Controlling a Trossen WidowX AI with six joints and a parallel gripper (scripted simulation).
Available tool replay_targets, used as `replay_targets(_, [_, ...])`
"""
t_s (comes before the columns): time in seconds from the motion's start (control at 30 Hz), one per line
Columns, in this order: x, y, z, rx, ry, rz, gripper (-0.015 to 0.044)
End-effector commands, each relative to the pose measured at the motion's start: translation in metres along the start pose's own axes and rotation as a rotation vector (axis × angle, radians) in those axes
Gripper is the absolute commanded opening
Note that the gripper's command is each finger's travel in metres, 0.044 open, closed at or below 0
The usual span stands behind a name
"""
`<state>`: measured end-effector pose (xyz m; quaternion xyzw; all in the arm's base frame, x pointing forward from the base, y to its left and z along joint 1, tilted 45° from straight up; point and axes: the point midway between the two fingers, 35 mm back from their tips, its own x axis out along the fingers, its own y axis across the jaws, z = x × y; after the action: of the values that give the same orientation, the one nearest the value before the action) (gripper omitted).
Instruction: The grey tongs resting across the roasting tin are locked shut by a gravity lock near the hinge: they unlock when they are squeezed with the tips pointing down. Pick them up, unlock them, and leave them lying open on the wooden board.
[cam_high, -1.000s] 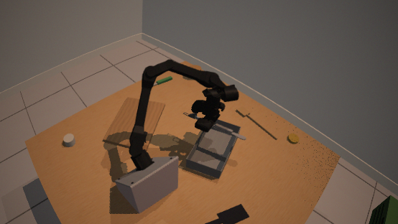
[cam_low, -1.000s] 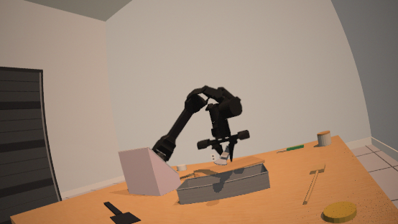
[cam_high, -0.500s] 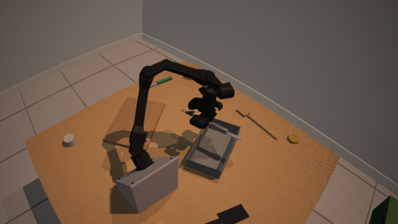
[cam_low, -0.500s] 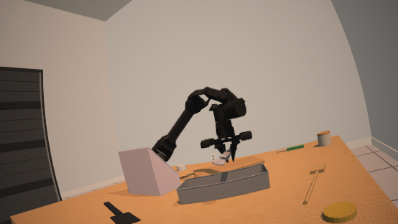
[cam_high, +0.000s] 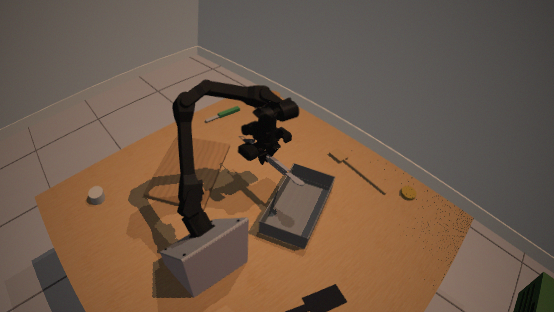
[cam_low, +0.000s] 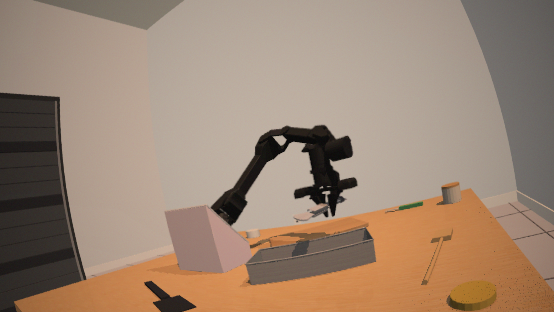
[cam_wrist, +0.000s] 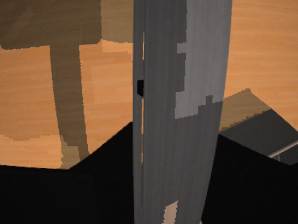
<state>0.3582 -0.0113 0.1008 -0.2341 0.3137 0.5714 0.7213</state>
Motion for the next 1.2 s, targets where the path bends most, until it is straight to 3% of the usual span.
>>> replay_targets(0.0, [-0.005, 0.01, 0.027, 0.089, -0.008, -0.01, -0.015])
replay_targets(0.3, [-0.008, 0.033, 0.075, 0.258, -0.021, -0.006, -0.015])
replay_targets(0.63, [-0.008, 0.038, 0.084, 0.287, -0.019, -0.005, -0.015])
replay_targets(1.17, [-0.002, 0.089, 0.151, 0.532, 0.01, -0.006, -0.015])
